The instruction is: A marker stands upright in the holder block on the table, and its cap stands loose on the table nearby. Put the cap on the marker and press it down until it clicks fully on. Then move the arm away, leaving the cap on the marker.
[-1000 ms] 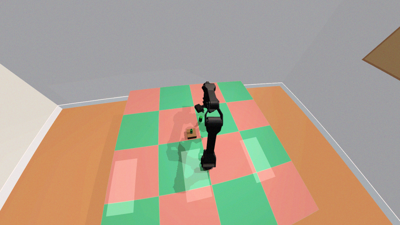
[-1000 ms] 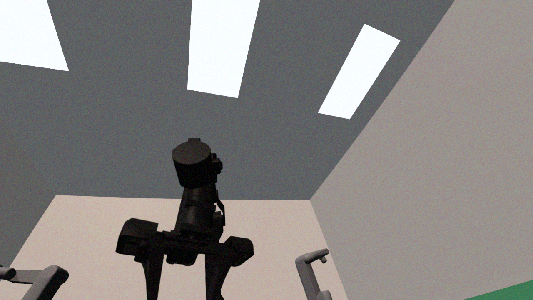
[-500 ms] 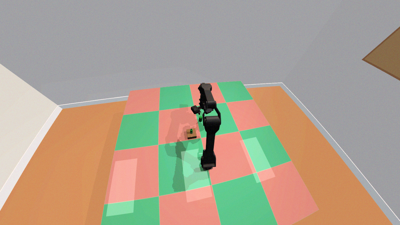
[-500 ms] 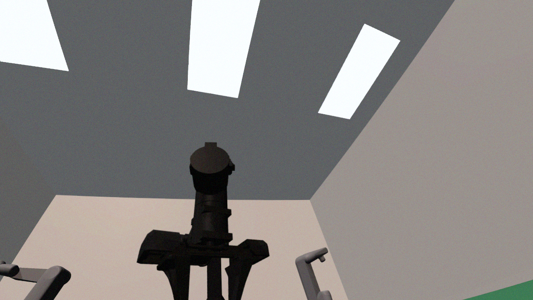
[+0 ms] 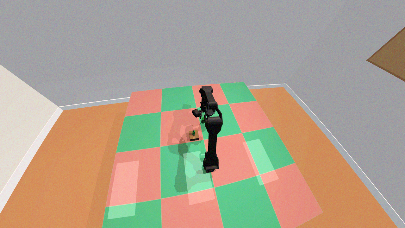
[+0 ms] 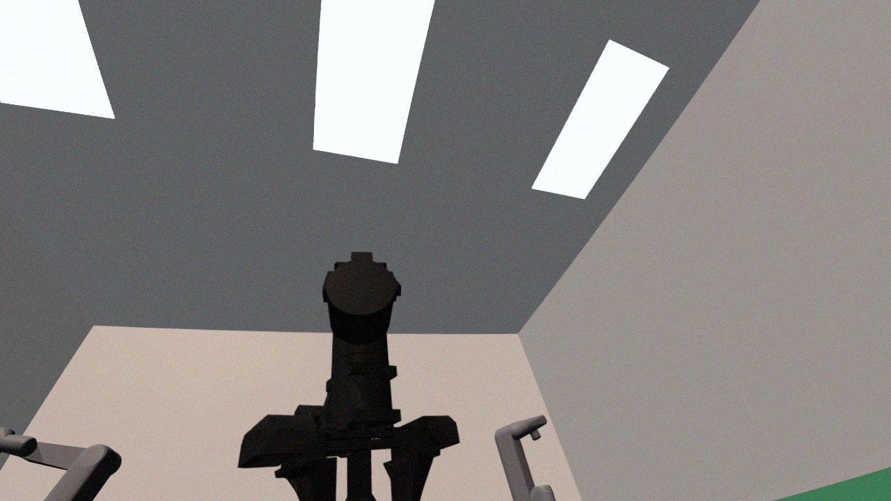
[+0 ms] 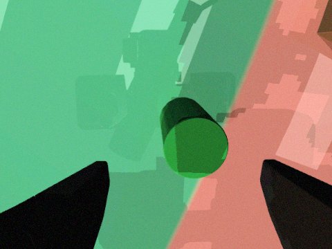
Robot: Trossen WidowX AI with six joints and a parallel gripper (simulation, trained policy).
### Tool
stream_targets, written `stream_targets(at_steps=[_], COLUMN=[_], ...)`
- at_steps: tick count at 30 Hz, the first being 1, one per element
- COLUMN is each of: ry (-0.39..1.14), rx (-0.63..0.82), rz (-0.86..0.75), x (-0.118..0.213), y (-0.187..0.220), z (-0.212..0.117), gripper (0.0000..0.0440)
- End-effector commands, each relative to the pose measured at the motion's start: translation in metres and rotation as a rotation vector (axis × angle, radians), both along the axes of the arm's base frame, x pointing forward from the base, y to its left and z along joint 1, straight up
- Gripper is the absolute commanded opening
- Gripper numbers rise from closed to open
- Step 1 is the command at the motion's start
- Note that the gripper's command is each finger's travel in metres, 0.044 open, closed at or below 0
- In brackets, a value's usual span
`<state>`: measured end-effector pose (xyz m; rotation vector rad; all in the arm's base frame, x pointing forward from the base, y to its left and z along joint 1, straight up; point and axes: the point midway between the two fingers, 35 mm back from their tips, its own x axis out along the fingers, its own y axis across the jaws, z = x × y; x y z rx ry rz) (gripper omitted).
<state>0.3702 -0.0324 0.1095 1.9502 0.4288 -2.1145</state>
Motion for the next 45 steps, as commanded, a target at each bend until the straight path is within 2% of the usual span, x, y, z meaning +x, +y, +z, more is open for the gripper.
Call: stream_targets(at_steps=[1,13,17,18,24,36,45], ry=[0.031,0.084,0.09,0.09,0.072,-0.006,-0.01], rx=[0.015,0.033,0.023,0.02,0.003,-0.017,-0.006], rz=[0.017,0.083,0.108,0.114,0.144,0.207,0.249], x=[-0.004,-0.011,-0.013,-0.013,-0.014,-0.013,-0.026], y=[0.002,0.005,0.004,0.003,0.004,0.014,0.038], z=[-0.01,-0.042,-0.048,-0.049,-0.039,0.005,0.03], gripper=[0.0291,0.0265,0.024,0.0225,0.0068,0.0057,0.0048])
